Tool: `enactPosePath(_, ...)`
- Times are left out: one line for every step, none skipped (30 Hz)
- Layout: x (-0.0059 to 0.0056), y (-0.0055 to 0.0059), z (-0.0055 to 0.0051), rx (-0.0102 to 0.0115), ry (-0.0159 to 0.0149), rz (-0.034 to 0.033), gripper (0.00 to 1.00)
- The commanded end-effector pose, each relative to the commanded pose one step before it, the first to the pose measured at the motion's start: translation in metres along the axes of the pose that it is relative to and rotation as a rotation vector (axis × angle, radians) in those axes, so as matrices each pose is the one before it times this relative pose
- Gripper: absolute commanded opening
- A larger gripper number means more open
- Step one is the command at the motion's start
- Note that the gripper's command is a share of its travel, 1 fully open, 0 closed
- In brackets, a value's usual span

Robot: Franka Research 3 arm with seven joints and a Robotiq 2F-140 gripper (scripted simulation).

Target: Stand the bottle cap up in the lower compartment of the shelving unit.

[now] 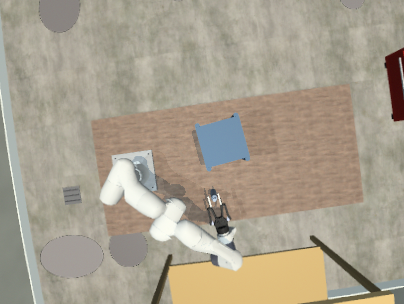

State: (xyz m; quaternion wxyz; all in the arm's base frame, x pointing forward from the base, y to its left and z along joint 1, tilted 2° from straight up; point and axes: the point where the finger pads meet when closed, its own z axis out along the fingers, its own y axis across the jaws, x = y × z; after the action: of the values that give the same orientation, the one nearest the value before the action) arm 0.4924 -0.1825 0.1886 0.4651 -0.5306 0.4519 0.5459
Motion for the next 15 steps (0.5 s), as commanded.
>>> enactPosePath(0.01241,-0.00079,-0.00171,0.00385,0.00597,-0.02008,0.35)
enactPosePath(0.00299,-0.00001,-0.00002,0.0,0.0,0.0,0.35)
enactPosePath(0.0,0.0,0.0,0.0,0.0,0.0,0.35)
enactPosePath(0.0,0.0,0.0,0.0,0.0,0.0,0.35)
enactPosePath(0.00297,-0.00001,-0.00001,0.0,0.0,0.0,0.35)
enactPosePath(0.00291,-0.00001,-0.00001,0.0,0.0,0.0,0.35)
enactPosePath(0.00286,-0.00001,-0.00001,0.0,0.0,0.0,0.35)
enactPosePath(0.00282,-0.00001,-0.00001,0.0,0.0,0.0,0.35)
enactPosePath(0.00275,-0.00001,-0.00002,0.0,0.0,0.0,0.35)
enactPosePath(0.00272,-0.00001,-0.00001,0.0,0.0,0.0,0.35)
enactPosePath(0.00263,-0.00001,-0.00002,0.0,0.0,0.0,0.35)
enactPosePath(0.0026,-0.00001,-0.00001,0.0,0.0,0.0,0.35)
enactPosePath(0.00252,-0.00001,-0.00002,0.0,0.0,0.0,0.35)
enactPosePath(0.00248,-0.00001,-0.00001,0.0,0.0,0.0,0.35)
enactPosePath(0.0024,-0.00001,-0.00001,0.0,0.0,0.0,0.35)
